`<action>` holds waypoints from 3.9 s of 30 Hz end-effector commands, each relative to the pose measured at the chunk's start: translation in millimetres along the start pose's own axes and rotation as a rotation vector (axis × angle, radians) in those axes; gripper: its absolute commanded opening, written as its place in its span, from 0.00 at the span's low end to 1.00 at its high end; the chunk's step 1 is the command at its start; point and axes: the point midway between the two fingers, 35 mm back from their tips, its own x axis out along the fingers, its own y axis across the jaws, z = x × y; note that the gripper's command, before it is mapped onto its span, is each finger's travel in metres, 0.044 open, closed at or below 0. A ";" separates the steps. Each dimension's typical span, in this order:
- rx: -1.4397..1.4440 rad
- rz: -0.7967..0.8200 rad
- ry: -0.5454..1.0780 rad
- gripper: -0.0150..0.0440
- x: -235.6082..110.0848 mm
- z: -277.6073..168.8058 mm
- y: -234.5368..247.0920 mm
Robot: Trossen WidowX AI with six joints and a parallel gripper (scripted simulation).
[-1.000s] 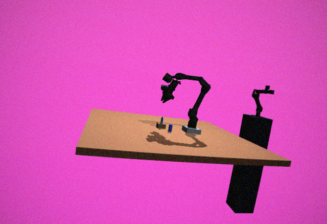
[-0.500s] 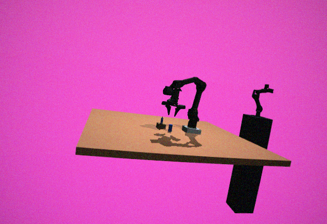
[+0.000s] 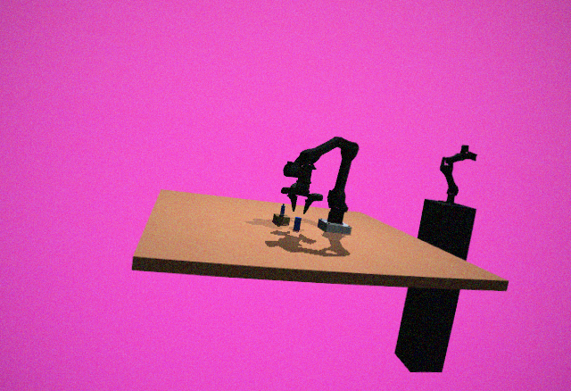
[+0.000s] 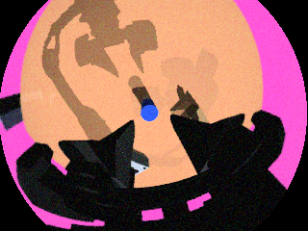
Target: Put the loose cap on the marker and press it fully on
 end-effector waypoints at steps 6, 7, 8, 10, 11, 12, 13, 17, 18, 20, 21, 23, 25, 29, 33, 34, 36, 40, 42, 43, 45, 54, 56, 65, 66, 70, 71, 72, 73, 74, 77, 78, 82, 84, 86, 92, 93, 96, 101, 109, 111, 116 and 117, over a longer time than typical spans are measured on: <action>0.004 0.007 0.005 0.67 13.4 0.7 1.0; 0.004 0.007 0.005 0.67 15.0 0.8 0.9; 0.004 0.007 0.005 0.67 16.6 0.9 0.9; 0.004 0.007 0.005 0.67 19.9 1.1 0.9; 0.004 0.007 0.005 0.67 21.5 1.2 0.9; 0.004 0.007 0.005 0.67 23.1 1.2 0.9; 0.004 0.007 0.005 0.67 24.8 1.3 0.9; 0.004 0.007 0.005 0.67 31.2 1.4 1.0; 0.004 0.007 0.005 0.67 32.8 1.4 1.0; 0.004 0.007 0.005 0.67 36.1 1.4 1.1; 0.004 0.007 0.005 0.67 37.6 1.3 1.1; 0.004 0.007 0.005 0.67 40.8 1.3 1.2; 0.004 0.007 0.005 0.67 44.0 1.1 1.4; 0.004 0.007 0.005 0.67 50.3 0.8 1.7; 0.004 0.007 0.005 0.67 56.6 0.2 2.2; 0.004 0.007 0.005 0.67 57.8 0.1 2.3; 0.004 0.007 0.005 0.67 58.8 0.0 2.3; 0.004 0.007 0.005 0.50 58.7 0.3 2.5; 0.004 0.007 0.005 0.47 58.7 0.3 2.5; 0.004 0.007 0.005 0.46 58.7 0.3 2.5; 0.004 0.007 0.005 0.44 58.7 0.3 2.5; 0.004 0.007 0.005 0.25 49.8 1.3 1.3; 0.004 0.007 0.005 0.25 44.6 1.8 1.0; 0.006 0.007 0.004 0.25 20.5 2.3 0.7; 0.005 0.007 0.004 0.25 17.8 2.2 0.7; 0.005 0.007 0.004 0.25 7.0 1.5 0.9; 0.004 0.007 0.004 0.25 4.2 1.2 1.0; 0.004 0.007 0.004 0.25 1.5 1.0 1.1; 0.004 0.007 0.004 0.25 -0.7 0.7 1.2; 0.004 0.007 0.005 0.25 -2.0 0.5 1.3; 0.004 0.007 0.005 0.25 -3.2 0.2 -0.5; 0.004 0.007 0.005 0.25 -4.2 -0.2 -2.7; 0.004 0.006 0.005 0.25 -8.8 -2.4 -13.5; 0.004 0.005 0.005 0.25 -11.2 -3.8 -18.9; 0.004 0.005 0.005 0.25 -13.5 -5.3 -24.3; 0.004 0.003 0.005 0.25 -20.6 -10.7 -40.3; 0.004 0.003 0.005 0.25 -21.7 -11.8 -43.0; 0.004 0.002 0.005 0.25 -25.2 -15.1 -50.9; 0.004 0.001 0.006 0.25 -31.1 -21.5 -63.9; 0.004 -0.001 0.007 0.25 -40.4 -33.6 -83.9; 0.004 -0.001 0.008 0.25 -42.8 -37.1 -88.8; 0.004 -0.002 0.009 0.25 -48.6 -46.2 -100.6; 0.004 -0.002 0.009 0.25 -49.7 -48.1 -102.9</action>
